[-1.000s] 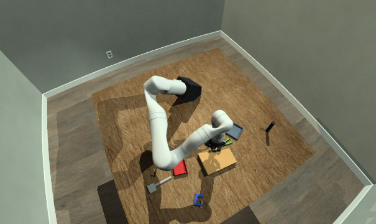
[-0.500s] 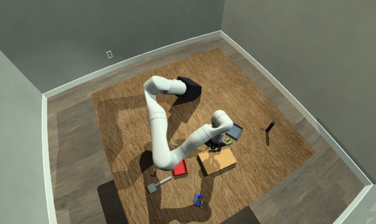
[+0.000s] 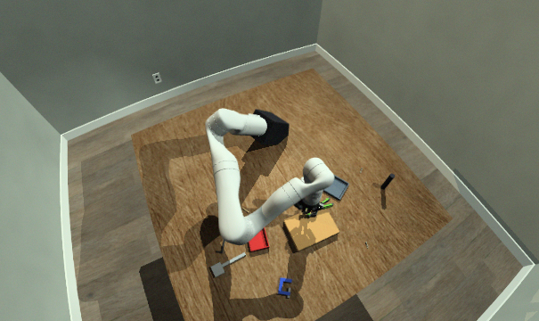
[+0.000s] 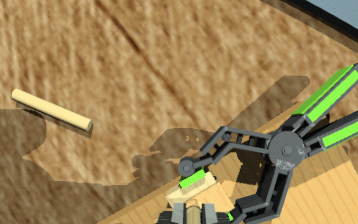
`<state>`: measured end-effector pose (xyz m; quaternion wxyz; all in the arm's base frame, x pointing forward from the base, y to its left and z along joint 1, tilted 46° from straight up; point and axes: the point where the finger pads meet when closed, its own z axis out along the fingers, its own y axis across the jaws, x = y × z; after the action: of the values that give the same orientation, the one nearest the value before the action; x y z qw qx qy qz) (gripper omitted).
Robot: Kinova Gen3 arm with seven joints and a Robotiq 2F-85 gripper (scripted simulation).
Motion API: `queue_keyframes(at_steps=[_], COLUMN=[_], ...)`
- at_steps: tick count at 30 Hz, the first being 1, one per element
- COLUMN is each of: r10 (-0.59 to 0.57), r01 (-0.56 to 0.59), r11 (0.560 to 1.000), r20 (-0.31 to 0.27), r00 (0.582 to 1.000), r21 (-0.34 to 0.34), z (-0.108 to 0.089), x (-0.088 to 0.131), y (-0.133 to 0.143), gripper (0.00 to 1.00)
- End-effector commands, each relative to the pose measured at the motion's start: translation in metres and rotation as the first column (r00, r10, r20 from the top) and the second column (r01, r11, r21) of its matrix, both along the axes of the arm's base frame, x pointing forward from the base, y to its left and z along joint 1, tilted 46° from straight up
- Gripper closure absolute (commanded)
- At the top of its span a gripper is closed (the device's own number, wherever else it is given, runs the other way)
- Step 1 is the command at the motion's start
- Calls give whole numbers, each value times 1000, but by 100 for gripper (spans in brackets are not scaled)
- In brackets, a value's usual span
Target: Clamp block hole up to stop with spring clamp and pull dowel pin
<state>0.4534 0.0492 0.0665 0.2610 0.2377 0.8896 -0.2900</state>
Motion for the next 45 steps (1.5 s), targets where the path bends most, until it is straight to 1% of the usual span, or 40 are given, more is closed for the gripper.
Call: queue_keyframes(at_steps=[1,15,31,40,42,45], r10=[-19,-95,-8,48,48,66], r01=[19,91,8,-49,-49,-68], r11=[1000,995,1000,999,999,997], r20=[20,87,11,-42,-42,-59], r00=[1000,992,1000,998,998,996], r21=[10,49,5,-20,-20,-28], z=[1,1,1,1,1,1], x=[0,0,0,0,0,0], y=[1,1,1,1,1,1], gripper=[90,90,90,90,90,90])
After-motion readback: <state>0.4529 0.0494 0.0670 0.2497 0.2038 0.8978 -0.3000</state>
